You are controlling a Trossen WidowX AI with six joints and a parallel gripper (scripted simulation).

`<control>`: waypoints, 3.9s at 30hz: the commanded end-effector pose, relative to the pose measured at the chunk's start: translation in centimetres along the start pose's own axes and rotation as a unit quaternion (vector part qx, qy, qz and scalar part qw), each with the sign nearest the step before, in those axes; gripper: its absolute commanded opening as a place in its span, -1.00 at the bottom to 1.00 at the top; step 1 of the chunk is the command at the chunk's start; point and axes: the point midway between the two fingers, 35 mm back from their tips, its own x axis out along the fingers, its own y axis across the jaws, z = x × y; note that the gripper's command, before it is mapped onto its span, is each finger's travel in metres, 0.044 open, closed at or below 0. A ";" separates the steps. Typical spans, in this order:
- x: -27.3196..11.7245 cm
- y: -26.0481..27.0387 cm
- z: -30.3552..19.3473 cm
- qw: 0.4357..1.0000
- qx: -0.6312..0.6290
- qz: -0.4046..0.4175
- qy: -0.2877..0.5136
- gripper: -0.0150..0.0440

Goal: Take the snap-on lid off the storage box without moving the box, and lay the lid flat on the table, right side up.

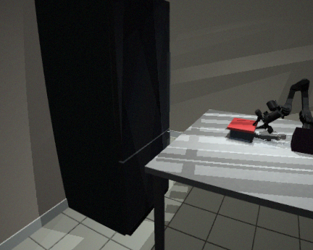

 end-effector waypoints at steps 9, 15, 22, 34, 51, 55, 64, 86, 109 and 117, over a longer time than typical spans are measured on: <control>-0.3 0.3 0.0 1.000 0.001 0.001 -0.001 -0.49; -0.4 0.3 0.0 1.000 0.001 0.001 -0.001 -0.49; -0.5 0.4 0.0 1.000 0.001 0.001 -0.001 -0.49; -0.7 0.6 0.0 1.000 0.001 0.001 -0.001 -0.49; -0.9 0.8 0.0 1.000 0.001 0.001 -0.001 -0.49; -1.0 0.9 0.0 1.000 0.001 0.001 -0.001 -0.49; -1.1 1.0 0.0 1.000 0.001 0.001 -0.001 -0.49; -1.0 1.1 0.0 1.000 0.000 0.000 0.000 -0.49; -0.8 1.2 0.0 1.000 0.000 0.000 0.000 -0.49; -0.8 1.3 0.0 1.000 0.000 0.000 0.000 -0.49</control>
